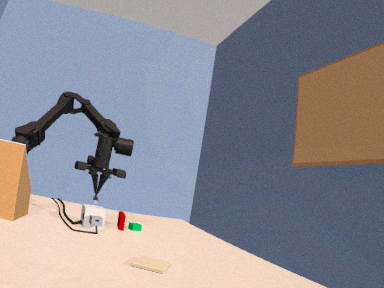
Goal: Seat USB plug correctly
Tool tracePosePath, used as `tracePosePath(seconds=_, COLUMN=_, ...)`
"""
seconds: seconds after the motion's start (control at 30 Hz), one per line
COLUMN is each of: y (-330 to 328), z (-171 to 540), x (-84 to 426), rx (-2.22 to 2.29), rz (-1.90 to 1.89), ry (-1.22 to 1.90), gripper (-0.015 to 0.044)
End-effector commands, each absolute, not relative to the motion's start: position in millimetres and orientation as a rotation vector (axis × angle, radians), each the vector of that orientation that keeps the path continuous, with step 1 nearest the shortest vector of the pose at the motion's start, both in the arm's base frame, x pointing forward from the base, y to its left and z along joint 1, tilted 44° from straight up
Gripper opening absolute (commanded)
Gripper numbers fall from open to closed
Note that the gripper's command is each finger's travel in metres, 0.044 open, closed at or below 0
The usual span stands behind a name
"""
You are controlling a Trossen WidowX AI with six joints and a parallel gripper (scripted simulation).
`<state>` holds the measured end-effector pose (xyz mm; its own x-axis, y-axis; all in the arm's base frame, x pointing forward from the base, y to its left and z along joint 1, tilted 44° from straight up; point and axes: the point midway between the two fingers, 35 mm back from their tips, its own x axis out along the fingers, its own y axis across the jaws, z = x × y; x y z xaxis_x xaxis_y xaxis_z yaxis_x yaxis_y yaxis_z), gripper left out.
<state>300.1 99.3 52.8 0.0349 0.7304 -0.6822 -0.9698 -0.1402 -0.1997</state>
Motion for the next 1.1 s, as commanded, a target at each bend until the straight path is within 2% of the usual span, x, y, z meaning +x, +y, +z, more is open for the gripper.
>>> tracePosePath(seconds=0.0, y=100.5, z=52.6, x=299.8, rx=-0.782, rz=1.543, ry=0.388, gripper=0.0)
tracePosePath(seconds=1.07, y=104.8, z=51.4, x=299.1, rx=-0.759, rz=1.553, ry=0.364, gripper=0.0)
